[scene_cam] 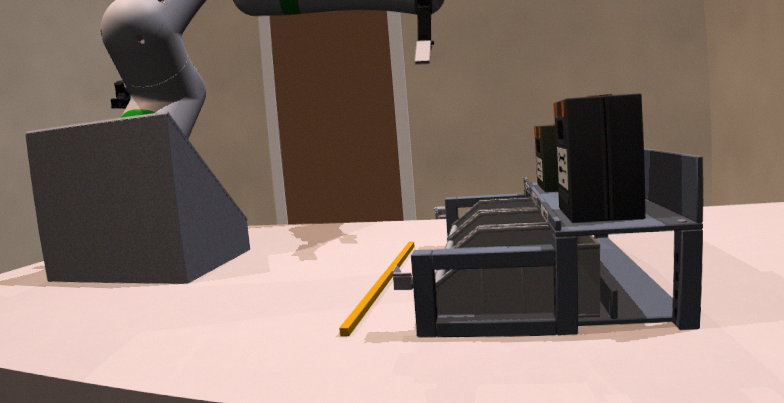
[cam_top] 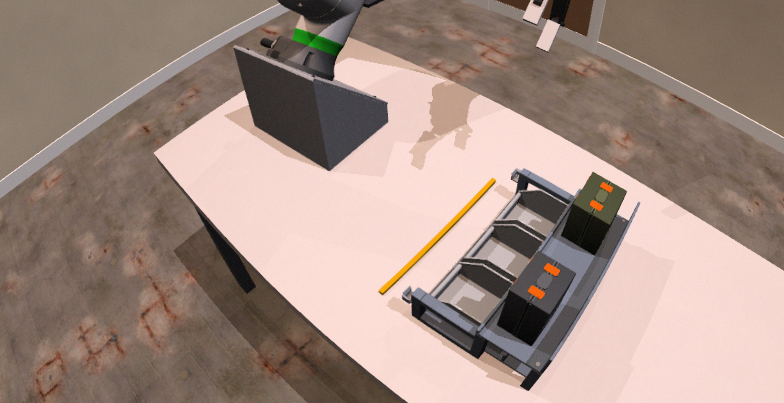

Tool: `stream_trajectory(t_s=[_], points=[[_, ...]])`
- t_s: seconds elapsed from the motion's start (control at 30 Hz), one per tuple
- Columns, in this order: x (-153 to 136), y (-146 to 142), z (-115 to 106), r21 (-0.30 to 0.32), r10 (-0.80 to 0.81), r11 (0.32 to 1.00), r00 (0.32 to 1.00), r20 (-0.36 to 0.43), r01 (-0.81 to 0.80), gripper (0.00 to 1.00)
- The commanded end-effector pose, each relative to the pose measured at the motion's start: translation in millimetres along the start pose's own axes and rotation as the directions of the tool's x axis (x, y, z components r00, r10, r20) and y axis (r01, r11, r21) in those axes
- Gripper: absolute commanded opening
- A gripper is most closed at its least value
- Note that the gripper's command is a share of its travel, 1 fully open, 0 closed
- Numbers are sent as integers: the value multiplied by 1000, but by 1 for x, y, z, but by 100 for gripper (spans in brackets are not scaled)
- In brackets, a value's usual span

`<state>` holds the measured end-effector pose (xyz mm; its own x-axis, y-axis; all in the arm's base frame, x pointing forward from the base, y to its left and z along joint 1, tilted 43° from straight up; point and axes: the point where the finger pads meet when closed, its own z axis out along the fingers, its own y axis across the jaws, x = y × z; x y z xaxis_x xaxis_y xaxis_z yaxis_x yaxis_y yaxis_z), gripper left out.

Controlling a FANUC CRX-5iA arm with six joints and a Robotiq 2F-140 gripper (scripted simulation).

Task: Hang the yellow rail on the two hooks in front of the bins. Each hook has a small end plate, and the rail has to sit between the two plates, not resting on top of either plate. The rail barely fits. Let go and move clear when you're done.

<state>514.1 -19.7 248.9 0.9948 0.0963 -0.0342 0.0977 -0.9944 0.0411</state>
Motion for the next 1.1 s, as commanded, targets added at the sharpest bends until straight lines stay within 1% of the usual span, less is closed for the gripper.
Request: stream_trajectory(t_s=[0.0,0.03,0.43,0.6,1.0,1.07], points=[[-10,-15,-18,33,76,997,997,-24,-75,100],[-13,-20,-24,44,98,994,995,-30,-96,100],[-13,-20,-24,44,98,994,995,-30,-96,100],[-16,-23,26,105,-71,991,992,-108,82,100],[-16,-23,26,105,-71,991,992,-108,82,100],[-17,-24,46,124,-136,980,980,-142,154,100]])
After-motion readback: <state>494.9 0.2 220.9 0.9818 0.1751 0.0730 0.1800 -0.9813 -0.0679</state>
